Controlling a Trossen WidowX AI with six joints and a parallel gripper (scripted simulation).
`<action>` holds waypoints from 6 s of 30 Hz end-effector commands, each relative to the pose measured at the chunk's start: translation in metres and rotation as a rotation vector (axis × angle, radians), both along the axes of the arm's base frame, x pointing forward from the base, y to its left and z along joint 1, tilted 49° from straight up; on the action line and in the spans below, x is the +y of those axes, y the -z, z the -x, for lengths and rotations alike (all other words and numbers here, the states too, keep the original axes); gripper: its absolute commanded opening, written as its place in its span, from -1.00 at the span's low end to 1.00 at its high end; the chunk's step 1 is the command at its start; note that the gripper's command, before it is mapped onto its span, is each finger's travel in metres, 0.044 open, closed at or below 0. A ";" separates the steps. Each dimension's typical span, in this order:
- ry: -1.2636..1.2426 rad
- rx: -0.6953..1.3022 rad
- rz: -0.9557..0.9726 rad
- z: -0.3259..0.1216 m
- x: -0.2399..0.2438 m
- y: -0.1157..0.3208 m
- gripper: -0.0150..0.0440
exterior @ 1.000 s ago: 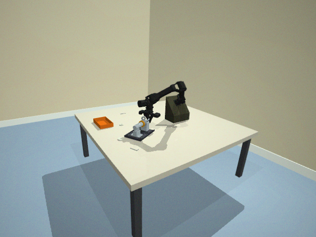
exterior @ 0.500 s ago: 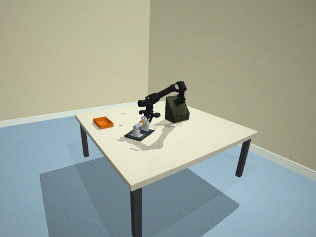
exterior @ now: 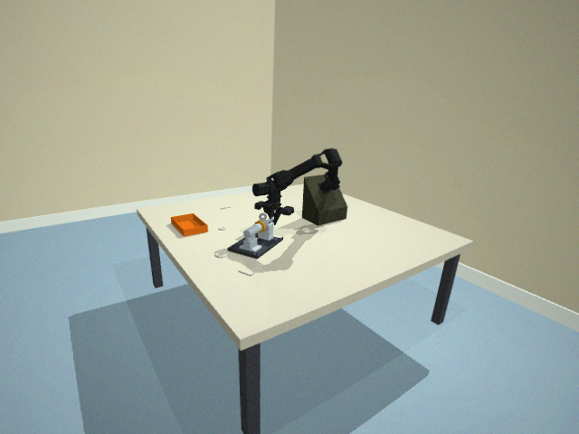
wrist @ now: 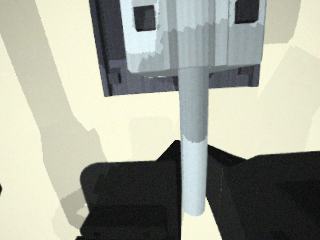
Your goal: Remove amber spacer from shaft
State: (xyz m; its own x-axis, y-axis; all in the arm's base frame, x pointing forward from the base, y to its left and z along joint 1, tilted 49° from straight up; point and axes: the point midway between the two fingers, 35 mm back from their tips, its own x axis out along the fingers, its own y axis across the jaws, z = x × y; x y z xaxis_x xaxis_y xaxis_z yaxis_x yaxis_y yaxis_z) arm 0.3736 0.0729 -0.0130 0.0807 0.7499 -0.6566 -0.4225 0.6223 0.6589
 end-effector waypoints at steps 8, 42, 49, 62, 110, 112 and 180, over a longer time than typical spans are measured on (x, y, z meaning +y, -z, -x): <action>-0.002 -0.001 0.003 0.002 -0.001 0.000 -0.49; -0.002 -0.001 0.003 0.005 -0.001 0.001 -0.49; -0.002 -0.001 0.003 0.006 -0.002 0.002 -0.49; -0.002 -0.001 0.003 0.007 -0.002 0.002 -0.49; -0.002 -0.001 0.003 0.012 -0.003 0.004 -0.49; -0.002 0.000 0.003 0.012 -0.003 0.004 -0.49; -0.002 0.000 0.003 0.019 -0.005 0.007 -0.49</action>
